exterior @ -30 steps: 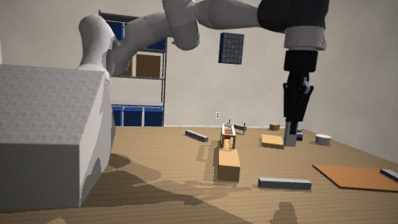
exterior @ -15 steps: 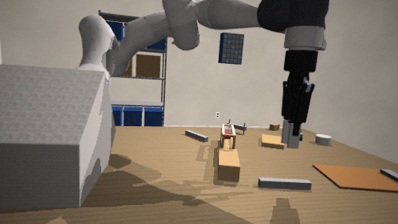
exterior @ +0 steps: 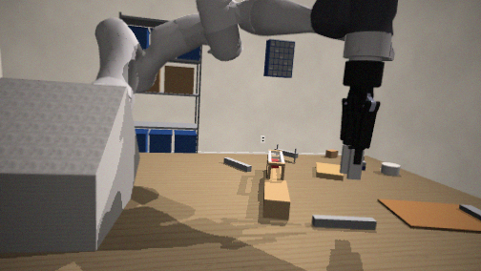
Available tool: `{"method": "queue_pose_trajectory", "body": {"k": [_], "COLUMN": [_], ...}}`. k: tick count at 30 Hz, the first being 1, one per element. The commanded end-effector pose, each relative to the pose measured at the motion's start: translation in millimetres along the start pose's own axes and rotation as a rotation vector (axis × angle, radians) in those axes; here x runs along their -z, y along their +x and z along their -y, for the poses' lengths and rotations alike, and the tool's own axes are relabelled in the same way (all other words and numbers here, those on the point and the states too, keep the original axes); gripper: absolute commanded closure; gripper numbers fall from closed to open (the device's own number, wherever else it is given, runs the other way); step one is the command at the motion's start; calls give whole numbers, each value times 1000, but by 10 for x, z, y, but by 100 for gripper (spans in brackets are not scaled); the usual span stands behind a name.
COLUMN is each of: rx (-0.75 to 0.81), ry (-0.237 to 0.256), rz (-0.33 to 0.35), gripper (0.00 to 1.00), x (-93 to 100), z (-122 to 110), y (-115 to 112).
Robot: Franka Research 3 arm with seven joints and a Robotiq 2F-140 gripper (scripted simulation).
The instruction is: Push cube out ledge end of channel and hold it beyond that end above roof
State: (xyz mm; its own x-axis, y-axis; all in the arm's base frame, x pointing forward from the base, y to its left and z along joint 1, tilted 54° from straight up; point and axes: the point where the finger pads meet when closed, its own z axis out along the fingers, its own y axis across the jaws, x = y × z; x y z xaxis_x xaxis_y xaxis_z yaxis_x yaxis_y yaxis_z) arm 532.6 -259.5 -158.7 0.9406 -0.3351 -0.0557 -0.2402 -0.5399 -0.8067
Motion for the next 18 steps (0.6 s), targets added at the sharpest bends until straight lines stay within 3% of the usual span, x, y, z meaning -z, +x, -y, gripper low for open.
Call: {"method": "queue_pose_trajectory", "body": {"k": [1,14,18], "rx": [5,5,5], "ry": [-1,-1,-1], "rz": [2,2,2], "gripper": [77,77,77], "x": [8,-25,-188], "z": [0,-1,-1], "y": [-5,-5,-5]}}
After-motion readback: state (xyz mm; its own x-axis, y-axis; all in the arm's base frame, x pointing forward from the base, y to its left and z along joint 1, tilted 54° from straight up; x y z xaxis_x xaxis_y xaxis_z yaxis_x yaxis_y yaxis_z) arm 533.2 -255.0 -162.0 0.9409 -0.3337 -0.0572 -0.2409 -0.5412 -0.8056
